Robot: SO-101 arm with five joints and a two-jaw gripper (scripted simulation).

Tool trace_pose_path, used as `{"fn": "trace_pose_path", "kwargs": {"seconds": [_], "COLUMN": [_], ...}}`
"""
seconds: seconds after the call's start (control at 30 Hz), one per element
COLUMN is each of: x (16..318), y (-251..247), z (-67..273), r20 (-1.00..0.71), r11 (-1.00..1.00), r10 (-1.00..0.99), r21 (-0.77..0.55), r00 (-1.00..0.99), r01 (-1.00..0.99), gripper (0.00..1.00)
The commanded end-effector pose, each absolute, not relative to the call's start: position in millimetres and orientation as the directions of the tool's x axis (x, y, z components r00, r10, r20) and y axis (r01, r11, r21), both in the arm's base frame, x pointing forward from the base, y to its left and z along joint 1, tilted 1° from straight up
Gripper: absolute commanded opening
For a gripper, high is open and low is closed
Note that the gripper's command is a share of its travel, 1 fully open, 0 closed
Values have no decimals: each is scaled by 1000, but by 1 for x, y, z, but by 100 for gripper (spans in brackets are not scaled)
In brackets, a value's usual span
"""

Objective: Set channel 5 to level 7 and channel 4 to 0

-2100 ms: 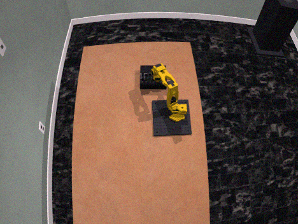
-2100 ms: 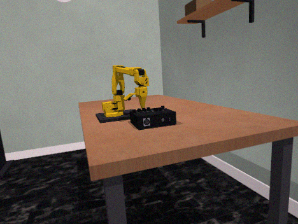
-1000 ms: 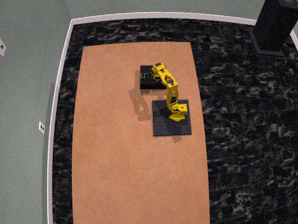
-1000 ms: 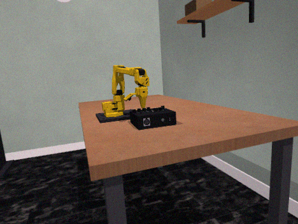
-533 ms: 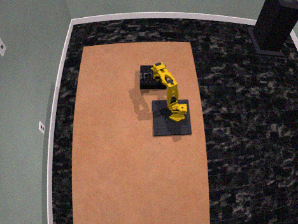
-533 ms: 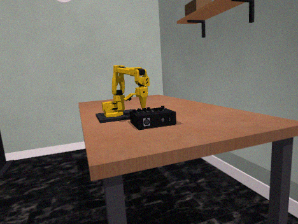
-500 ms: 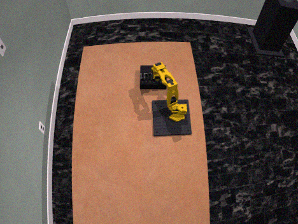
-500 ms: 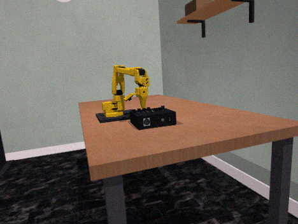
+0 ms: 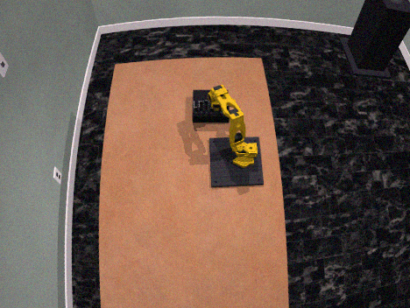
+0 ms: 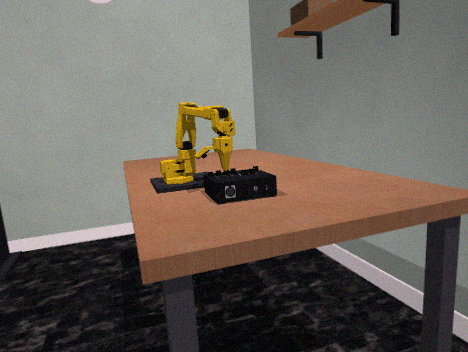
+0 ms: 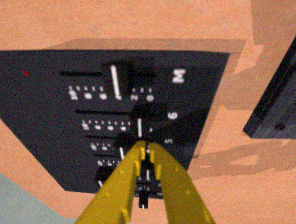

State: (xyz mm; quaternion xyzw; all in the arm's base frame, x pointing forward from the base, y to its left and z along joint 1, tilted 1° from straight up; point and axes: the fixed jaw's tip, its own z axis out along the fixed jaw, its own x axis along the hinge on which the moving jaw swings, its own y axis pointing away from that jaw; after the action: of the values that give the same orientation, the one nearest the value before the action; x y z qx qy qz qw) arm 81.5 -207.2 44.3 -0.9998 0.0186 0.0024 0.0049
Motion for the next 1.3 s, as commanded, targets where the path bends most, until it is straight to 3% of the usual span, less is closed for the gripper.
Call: {"fn": "trace_pose_path", "kwargs": {"seconds": [0.0, 1.27], "x": [79, 78], "y": [-209, -216], "z": [44, 44], "r20": [-7, -7], "r11": [-999, -999], "r10": [-43, -43], "r21": [-15, -16], "r00": [999, 999], "r01": [-43, -43], "gripper": [0, 0]}}
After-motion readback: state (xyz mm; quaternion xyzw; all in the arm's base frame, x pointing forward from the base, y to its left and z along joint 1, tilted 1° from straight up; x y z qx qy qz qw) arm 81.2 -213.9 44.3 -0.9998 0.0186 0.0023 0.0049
